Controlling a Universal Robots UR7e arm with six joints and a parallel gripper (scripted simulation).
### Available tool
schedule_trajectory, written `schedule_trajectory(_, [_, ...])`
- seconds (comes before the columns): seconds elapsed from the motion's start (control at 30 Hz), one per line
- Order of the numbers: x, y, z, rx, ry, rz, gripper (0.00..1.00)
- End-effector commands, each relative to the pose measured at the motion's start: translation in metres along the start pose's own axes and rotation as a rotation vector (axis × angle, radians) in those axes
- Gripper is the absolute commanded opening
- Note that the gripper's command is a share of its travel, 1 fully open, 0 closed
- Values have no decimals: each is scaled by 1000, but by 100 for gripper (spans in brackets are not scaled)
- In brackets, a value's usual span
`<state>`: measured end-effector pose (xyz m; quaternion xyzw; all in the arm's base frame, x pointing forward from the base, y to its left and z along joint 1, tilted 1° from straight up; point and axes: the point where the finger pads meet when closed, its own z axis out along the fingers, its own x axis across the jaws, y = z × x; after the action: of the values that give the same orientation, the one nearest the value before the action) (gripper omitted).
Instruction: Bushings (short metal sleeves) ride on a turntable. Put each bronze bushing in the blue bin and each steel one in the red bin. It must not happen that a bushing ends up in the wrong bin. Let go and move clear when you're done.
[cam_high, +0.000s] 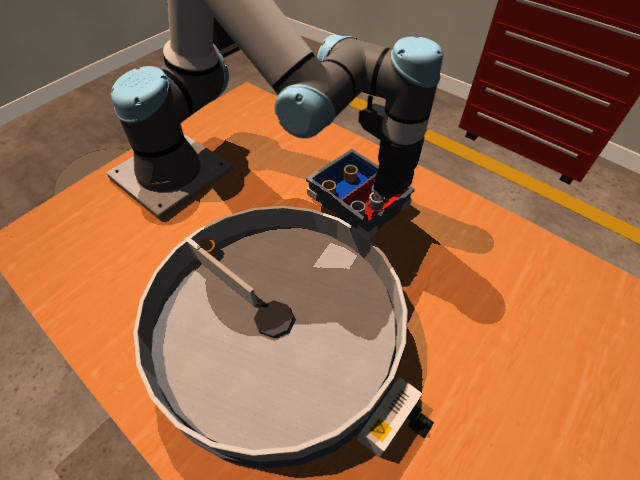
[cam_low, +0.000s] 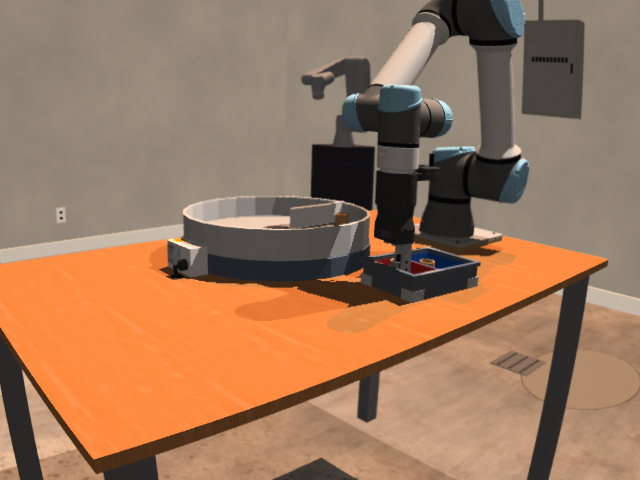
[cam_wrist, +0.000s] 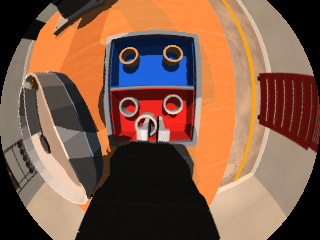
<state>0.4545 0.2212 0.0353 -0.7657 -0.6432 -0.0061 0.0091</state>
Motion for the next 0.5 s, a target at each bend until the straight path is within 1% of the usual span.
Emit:
schedule_trajectory(0.0, [0,0,4,-1,1,0,0])
schedule_trajectory(0.47, [0,0,10,-2,1,0,0])
